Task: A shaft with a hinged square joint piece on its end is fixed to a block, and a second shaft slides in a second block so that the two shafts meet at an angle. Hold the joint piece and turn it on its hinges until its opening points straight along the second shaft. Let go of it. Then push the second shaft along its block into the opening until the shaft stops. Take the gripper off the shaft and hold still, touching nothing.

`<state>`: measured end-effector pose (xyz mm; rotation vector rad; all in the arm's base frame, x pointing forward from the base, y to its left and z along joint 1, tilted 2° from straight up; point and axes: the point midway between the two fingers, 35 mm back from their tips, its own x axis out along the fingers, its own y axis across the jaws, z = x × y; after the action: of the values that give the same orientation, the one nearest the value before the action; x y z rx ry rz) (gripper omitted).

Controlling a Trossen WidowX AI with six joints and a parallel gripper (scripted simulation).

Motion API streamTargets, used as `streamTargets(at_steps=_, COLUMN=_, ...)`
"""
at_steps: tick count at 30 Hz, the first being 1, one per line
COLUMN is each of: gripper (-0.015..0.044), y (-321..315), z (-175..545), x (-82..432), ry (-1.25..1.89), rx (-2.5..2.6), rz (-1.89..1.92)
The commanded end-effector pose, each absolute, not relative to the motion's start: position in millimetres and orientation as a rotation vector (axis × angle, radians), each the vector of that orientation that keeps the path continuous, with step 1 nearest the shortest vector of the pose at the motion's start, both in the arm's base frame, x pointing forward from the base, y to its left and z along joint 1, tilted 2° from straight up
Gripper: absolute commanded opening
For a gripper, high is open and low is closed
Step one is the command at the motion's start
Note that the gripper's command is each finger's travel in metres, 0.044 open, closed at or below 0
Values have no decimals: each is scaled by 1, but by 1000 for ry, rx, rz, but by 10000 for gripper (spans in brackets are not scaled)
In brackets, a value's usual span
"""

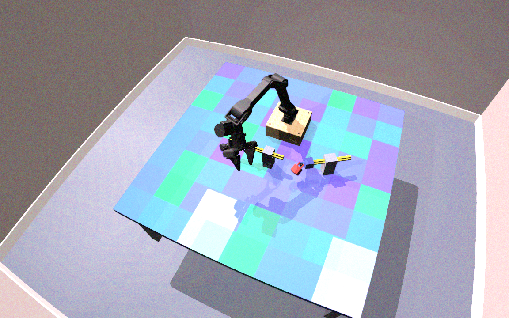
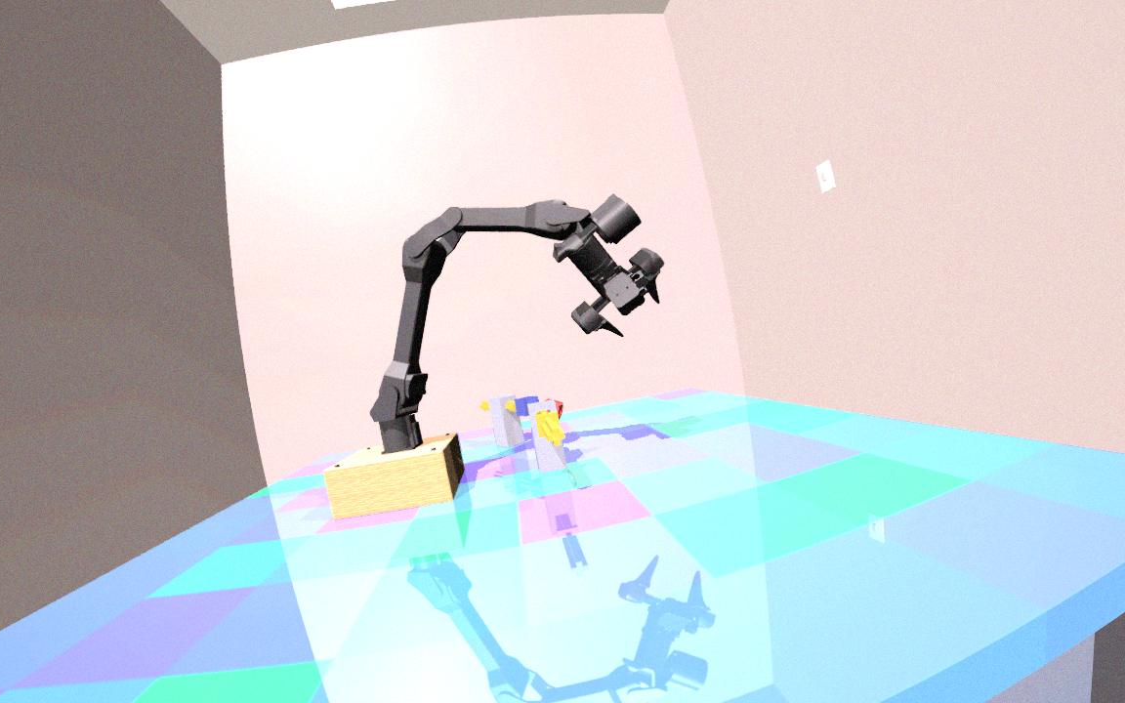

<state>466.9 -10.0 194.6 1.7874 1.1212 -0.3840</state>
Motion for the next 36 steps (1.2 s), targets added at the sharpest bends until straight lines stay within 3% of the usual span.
streamTargets(at_steps=1, gripper=440, y=6, z=187, x=464, ry=1159, rx=1666, rz=-377)
streamTargets(at_steps=36, gripper=440, y=122, z=144, x=399, ry=1457, rx=565, rz=-119)
